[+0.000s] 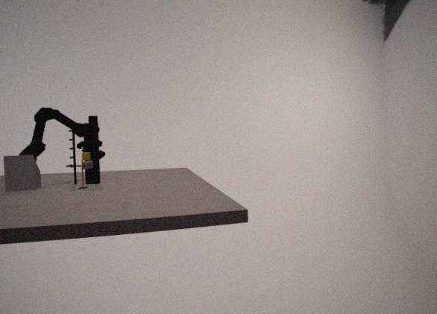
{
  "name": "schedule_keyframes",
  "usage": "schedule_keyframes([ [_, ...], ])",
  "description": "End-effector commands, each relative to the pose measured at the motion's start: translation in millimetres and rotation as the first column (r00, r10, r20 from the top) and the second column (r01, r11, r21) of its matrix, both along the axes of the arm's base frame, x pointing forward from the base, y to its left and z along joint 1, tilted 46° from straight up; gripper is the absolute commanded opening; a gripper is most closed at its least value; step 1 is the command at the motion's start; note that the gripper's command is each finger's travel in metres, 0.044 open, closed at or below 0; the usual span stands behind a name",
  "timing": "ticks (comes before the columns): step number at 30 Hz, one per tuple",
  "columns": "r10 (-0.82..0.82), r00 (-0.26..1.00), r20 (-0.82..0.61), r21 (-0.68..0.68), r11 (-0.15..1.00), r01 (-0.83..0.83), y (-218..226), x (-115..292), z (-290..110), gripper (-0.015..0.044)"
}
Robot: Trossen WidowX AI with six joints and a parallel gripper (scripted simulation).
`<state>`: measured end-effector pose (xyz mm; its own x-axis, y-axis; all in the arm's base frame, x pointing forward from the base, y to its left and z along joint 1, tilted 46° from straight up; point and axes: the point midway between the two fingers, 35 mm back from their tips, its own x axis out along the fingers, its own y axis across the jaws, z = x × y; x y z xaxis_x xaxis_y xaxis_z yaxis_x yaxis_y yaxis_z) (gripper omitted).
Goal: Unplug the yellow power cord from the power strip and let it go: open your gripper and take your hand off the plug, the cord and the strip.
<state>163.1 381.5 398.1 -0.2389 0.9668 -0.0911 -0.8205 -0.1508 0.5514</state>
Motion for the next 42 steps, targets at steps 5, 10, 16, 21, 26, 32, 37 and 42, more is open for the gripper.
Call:
schedule_keyframes([
  [5,-0.29,0.946,-0.143,-0.168,0.949,0.266,-30.0,99.8,-53.6,0.016],
  [10,-0.454,0.867,-0.207,-0.265,0.879,0.397,-62.3,152.3,-84.1,0.016],
  [16,-0.63,0.729,-0.269,-0.381,0.765,0.52,-112.3,206.1,-121.0,0.016],
  [21,-0.739,0.601,-0.305,-0.475,0.665,0.576,-161.1,236.5,-153.1,0.016],
  [26,-0.819,0.467,-0.334,-0.563,0.571,0.597,-213.1,254.2,-184.9,0.016],
  [32,-0.871,0.327,-0.366,-0.628,0.49,0.604,-262.8,269.0,-213.1,0.016],
  [37,-0.901,0.18,-0.395,-0.666,0.415,0.62,-317.1,283.9,-237.2,0.016],
  [42,-0.913,0.049,-0.404,-0.666,0.33,0.669,-361.4,297.7,-239.2,0.016],
])
